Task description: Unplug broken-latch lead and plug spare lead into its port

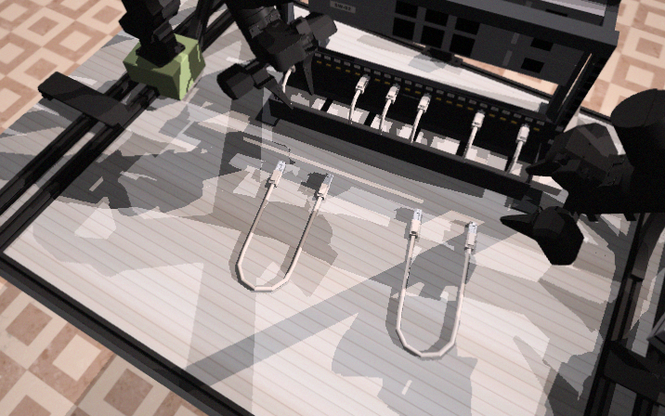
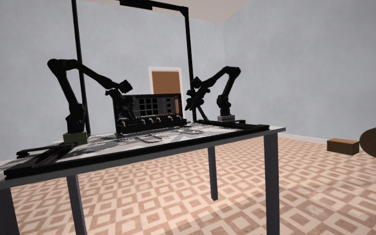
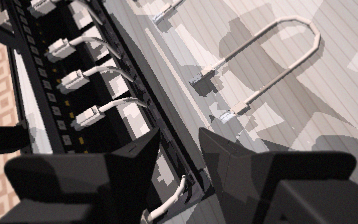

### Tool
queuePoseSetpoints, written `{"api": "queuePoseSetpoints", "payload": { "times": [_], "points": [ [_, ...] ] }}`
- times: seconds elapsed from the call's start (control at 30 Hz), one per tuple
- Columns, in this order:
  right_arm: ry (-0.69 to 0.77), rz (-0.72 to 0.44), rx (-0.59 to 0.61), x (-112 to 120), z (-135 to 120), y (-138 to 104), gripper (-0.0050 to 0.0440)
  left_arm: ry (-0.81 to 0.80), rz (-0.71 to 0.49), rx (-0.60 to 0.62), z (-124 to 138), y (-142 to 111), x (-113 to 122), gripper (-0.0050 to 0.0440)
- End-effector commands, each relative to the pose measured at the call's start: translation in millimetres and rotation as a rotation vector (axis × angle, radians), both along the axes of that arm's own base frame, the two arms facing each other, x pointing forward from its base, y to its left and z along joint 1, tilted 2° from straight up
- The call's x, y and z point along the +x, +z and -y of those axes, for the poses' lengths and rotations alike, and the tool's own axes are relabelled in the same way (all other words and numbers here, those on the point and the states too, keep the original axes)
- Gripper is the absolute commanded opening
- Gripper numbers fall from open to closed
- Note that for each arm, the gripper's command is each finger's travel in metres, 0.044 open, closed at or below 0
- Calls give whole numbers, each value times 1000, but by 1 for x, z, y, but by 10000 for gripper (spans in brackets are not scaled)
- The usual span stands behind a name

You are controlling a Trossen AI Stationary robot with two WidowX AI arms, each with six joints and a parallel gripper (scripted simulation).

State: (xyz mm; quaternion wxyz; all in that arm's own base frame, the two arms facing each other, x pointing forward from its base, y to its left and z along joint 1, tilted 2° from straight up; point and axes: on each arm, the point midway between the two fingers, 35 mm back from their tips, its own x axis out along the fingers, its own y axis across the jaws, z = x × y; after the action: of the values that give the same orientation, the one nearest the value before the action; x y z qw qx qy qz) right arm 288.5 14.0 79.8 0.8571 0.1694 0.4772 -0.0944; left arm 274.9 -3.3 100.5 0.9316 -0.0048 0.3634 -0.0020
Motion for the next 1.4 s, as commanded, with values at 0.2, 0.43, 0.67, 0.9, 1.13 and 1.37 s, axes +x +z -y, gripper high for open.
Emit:
{"api": "queuePoseSetpoints", "payload": {
  "times": [0.2,0.43,0.67,0.9,1.13,1.37],
  "points": [
    [-164,-148,125,-9,-7,5,176,0,0,0,0,0,0,440],
    [-164,-148,125,-9,-7,5,176,0,0,0,0,0,0,440],
    [-164,-148,125,-9,-7,5,176,0,0,0,0,0,0,440],
    [-321,-283,241,-17,-13,10,176,0,0,0,0,0,0,440],
    [-321,-283,241,-17,-13,10,176,0,0,0,0,0,0,440],
    [-475,-419,357,-26,-20,15,176,0,0,0,0,0,0,440]
  ]
}}
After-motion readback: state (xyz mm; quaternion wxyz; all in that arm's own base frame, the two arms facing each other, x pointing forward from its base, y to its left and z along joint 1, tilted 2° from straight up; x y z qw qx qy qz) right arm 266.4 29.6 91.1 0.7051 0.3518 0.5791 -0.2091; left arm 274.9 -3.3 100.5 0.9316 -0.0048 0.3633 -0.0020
